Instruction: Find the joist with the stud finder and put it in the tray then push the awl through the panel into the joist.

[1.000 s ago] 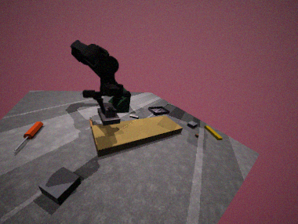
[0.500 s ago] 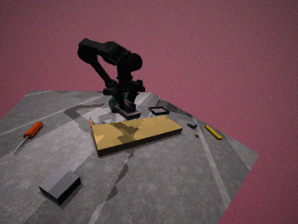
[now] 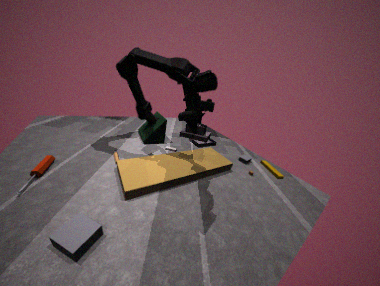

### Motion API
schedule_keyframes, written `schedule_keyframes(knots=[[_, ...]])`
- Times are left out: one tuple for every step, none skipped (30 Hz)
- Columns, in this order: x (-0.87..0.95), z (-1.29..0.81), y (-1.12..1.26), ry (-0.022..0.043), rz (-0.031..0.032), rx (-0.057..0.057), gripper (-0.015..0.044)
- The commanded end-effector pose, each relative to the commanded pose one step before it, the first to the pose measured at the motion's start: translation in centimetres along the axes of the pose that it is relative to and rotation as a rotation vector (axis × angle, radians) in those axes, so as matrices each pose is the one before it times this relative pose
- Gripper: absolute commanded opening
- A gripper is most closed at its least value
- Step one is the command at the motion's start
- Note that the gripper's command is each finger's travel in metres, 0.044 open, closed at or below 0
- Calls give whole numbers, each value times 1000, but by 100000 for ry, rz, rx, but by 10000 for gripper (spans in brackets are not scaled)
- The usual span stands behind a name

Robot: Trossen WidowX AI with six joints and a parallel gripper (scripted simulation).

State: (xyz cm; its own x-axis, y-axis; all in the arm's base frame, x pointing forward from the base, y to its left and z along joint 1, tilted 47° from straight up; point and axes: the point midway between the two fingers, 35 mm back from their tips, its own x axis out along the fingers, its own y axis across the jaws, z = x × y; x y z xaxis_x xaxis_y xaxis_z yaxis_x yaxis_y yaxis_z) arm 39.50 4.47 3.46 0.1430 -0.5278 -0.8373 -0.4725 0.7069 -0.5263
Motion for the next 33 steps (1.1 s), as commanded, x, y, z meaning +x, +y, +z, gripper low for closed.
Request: schedule_keyframes(knots=[[138, 1392, 3833, -1651, 3772, -9857, 0], [162, 329, 986, -39, 947, -2502, 0], [171, 326, 983, -16, 932, -2498, 0], [181, 324, 979, 7, 917, -2494, 0], [191, 322, 976, 30, 902, -2489, 0], [200, 319, 972, 54, 888, -2484, 0], [210, 317, 968, 78, 874, -2478, 0], [220, 314, 963, 102, 860, -2472, 0], [230, 311, 959, 126, 847, -2466, 0], [240, 308, 954, 150, 834, -2459, 0], [251, 305, 949, 174, 821, -2452, 0], [261, 302, 944, 198, 808, -2444, 0], [271, 299, 939, 223, 795, -2435, 0], [281, 295, 933, 248, 783, -2427, 0], [292, 292, 927, 272, 771, -2417, 0], [302, 288, 922, 297, 760, -2408, 0], [312, 285, 915, 322, 748, -2397, 0], [323, 281, 909, 347, 737, -2387, 0], [333, 277, 902, 371, 726, -2376, 0], [344, 273, 896, 396, 716, -2364, 0], [354, 269, 889, 421, 705, -2352, 0], [364, 264, 881, 446, 695, -2339, 0], [375, 260, 874, 471, 685, -2326, 0], [385, 255, 866, 496, 676, -2313, 0], [396, 251, 858, 521, 666, -2299, 0], [406, 246, 850, 546, 657, -2284, 0], [416, 241, 842, 570, 649, -2269, 0], [426, 236, 834, 595, 640, -2254, 0], [436, 231, 825, 619, 632, -2238, 0], [447, 225, 816, 644, 624, -2222, 0], [457, 220, 807, 668, 616, -2205, 0], [467, 214, 798, 693, 608, -2188, 0], [476, 208, 788, 717, 601, -2170, 0]])
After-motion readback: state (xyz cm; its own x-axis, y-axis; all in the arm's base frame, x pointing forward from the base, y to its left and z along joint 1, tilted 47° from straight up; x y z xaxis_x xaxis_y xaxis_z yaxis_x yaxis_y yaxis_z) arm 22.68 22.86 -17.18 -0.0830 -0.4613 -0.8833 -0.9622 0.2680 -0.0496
